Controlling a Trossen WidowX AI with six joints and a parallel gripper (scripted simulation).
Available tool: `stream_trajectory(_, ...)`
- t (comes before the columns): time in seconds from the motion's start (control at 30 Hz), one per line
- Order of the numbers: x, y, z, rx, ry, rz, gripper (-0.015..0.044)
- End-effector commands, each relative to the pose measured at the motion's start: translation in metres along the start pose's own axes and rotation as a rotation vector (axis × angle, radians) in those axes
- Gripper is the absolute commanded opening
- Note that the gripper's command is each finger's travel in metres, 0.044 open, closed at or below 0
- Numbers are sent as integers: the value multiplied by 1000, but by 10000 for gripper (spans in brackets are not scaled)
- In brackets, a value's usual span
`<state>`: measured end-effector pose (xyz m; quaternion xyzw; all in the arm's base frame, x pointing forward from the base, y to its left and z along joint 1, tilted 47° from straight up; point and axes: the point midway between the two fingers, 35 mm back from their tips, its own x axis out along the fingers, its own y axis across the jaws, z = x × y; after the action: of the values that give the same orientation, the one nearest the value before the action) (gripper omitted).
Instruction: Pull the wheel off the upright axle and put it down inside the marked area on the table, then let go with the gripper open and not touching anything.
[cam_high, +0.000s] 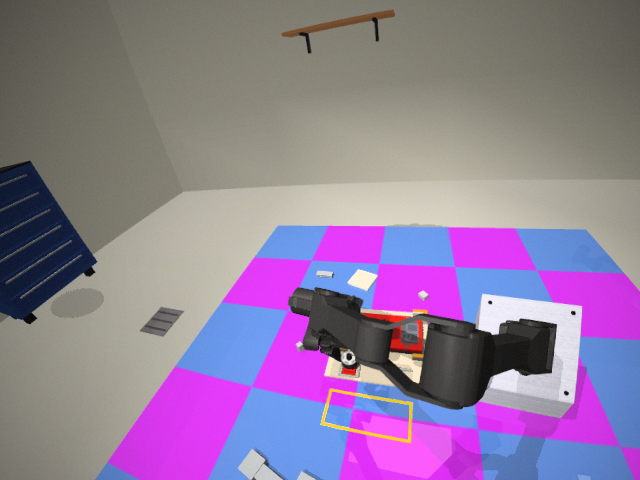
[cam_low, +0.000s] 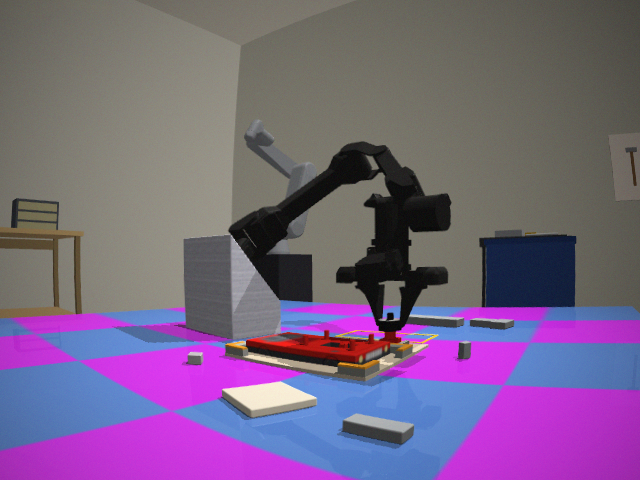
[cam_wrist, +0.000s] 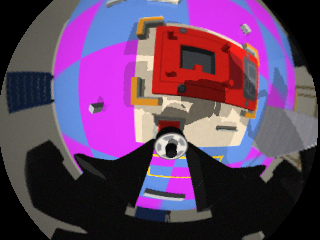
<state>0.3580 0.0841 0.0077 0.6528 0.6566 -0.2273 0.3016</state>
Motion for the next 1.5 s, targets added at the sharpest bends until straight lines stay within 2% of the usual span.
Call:
stream_trajectory(0.0, -3, -1, 1, 5, 1, -2, 0)
stream_trajectory(1.47, -18, -1, 1, 8, 1, 5, 0)
